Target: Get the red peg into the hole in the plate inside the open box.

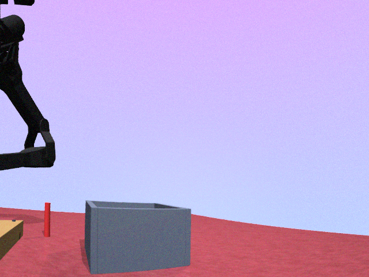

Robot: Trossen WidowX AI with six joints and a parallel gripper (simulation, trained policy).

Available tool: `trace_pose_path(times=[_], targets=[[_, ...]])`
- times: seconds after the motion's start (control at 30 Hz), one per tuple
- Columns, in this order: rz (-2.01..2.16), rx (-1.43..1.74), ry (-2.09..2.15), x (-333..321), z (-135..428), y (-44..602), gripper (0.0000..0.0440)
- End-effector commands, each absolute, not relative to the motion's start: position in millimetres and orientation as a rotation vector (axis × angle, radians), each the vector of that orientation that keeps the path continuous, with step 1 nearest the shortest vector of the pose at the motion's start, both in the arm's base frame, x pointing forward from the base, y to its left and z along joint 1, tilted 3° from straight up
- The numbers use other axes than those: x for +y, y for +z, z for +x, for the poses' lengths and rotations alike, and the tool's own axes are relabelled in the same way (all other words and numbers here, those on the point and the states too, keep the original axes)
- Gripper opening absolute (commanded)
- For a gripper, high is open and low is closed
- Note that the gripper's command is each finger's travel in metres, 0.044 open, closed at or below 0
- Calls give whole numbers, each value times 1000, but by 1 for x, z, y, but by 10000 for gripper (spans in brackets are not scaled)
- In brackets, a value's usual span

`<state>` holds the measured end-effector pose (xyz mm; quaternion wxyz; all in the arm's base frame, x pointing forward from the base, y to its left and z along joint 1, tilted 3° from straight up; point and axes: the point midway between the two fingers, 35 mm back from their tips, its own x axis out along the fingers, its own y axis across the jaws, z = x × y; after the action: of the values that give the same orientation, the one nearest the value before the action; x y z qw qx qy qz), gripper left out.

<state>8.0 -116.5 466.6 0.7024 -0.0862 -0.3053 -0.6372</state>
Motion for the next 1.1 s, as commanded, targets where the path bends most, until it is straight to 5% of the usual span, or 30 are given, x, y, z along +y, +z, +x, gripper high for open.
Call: trace_pose_path(times=[0.0, 1.07], targets=[[-186, -684, -1412, -116, 8, 467, 425], [843, -439, -1132, -189, 70, 336, 440]])
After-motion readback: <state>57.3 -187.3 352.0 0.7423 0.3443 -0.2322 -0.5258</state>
